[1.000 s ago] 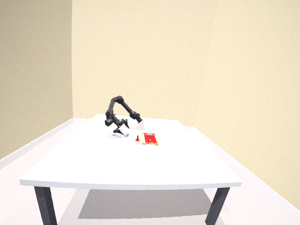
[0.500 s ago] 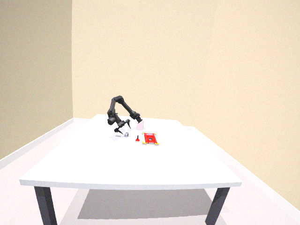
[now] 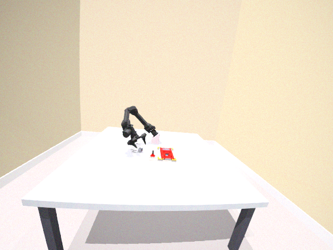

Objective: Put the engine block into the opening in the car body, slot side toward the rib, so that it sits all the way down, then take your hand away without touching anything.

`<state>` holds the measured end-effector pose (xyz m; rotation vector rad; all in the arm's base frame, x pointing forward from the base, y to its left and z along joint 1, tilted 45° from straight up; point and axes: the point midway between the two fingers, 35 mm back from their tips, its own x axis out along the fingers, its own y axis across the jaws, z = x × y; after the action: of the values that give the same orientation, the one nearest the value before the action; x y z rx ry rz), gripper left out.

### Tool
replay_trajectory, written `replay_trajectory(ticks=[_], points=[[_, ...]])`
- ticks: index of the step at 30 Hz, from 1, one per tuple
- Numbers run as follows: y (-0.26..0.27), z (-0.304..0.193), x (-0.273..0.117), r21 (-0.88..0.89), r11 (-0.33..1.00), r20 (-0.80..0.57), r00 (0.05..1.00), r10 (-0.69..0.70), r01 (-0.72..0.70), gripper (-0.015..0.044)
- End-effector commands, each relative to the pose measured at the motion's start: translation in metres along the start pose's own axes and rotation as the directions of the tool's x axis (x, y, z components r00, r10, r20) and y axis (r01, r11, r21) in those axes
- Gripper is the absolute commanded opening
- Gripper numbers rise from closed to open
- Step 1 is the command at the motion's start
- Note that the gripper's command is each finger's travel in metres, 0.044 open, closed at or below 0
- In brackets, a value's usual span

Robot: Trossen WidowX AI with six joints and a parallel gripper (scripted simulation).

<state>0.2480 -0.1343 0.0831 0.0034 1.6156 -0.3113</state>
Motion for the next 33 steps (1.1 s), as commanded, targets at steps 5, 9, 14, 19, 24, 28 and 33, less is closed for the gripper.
replay_trajectory(ticks=[5,9,14,19,24,28,33], points=[[0.002,0.0,0.0,0.23,0.97,-0.012,0.997,-0.081,0.081,0.044],[0.003,0.0,-0.001,0.351,0.929,-0.015,0.992,-0.122,0.119,0.044],[0.005,0.001,-0.002,0.493,0.855,-0.016,0.985,-0.173,0.158,0.044],[0.006,0.001,-0.003,0.624,0.759,-0.013,0.974,-0.225,0.184,0.044],[0.007,0.002,-0.005,0.74,0.645,-0.007,0.961,-0.276,0.191,0.044],[0.009,0.002,-0.007,0.82,0.544,0.0,0.949,-0.317,0.181,0.044],[0.01,0.004,-0.01,0.9,0.409,0.012,0.931,-0.366,0.149,0.044]])
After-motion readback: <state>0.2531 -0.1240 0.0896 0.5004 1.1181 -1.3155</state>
